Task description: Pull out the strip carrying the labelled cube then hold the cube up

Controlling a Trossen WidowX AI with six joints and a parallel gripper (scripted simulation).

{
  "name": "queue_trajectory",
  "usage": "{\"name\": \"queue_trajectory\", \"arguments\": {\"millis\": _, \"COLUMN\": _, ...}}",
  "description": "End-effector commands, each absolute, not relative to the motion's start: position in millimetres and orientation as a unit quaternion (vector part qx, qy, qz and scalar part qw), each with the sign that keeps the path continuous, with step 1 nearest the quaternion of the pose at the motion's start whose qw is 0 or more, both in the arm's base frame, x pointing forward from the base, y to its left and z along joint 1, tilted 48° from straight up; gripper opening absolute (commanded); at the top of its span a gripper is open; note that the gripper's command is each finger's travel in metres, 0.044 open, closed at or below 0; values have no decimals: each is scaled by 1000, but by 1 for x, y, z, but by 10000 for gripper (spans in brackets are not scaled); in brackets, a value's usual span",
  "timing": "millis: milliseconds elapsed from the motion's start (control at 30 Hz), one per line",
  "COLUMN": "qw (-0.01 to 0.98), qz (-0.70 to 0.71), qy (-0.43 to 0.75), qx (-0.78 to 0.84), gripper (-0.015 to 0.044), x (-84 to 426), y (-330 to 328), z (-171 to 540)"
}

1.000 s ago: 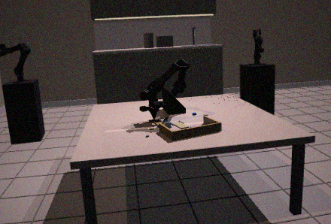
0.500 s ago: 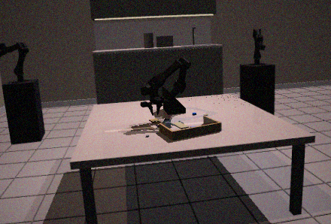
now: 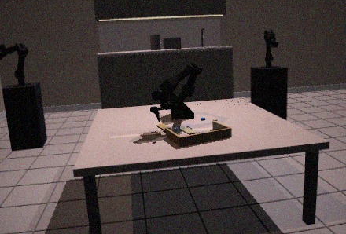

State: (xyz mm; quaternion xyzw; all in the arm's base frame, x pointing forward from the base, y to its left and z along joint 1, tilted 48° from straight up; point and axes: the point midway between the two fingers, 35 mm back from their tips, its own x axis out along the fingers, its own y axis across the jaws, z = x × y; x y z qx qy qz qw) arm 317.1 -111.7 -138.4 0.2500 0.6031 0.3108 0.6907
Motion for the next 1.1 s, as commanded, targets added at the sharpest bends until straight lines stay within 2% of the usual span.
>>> {"name": "queue_trajectory", "arguments": {"millis": 0, "qw": 691, "qz": 310, "qy": 602, "qx": 252, "gripper": 440, "x": 332, "y": -111, "z": -133}}
{"name": "queue_trajectory", "arguments": {"millis": 1000, "qw": 692, "qz": 311, "qy": 600, "qx": 252, "gripper": 440, "x": 434, "y": -108, "z": -97}}
{"name": "queue_trajectory", "arguments": {"millis": 1067, "qw": 692, "qz": 311, "qy": 600, "qx": 252, "gripper": 387, "x": 435, "y": -107, "z": -98}}
